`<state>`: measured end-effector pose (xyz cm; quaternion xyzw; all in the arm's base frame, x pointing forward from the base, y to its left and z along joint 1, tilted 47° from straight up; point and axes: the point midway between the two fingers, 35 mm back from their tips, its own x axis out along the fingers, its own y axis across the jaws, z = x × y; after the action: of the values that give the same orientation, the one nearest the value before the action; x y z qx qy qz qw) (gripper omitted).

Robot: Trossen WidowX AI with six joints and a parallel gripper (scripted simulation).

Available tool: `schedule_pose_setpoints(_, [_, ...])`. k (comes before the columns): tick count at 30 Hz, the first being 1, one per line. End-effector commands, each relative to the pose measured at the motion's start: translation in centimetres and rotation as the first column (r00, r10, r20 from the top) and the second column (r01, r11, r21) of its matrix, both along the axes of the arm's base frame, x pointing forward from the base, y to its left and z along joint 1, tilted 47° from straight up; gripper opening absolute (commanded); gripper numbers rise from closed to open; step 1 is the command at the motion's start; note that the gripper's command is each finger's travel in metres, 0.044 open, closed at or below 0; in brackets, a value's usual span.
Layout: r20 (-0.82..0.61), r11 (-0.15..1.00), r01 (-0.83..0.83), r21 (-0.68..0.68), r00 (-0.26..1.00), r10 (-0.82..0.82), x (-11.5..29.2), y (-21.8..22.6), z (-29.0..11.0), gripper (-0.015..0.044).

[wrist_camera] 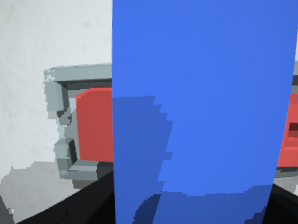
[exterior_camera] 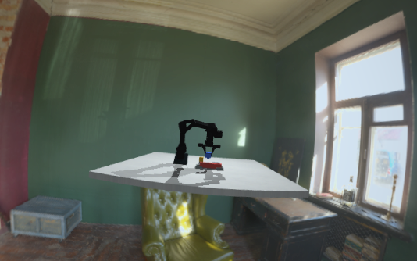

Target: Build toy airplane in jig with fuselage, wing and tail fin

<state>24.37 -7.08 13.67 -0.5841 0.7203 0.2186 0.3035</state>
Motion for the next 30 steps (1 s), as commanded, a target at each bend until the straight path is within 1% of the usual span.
schedule_pose_setpoints(1, [-0.001, 1.0, -0.004, -0.003, 1.0, 0.004, 0.0, 0.0, 0.0, 0.0195])
schedule_pose_setpoints(30, [0.0, 1.0, -0.004, -0.004, 1.0, 0.004, -0.5, -2.9, -2.6, 0.0195])
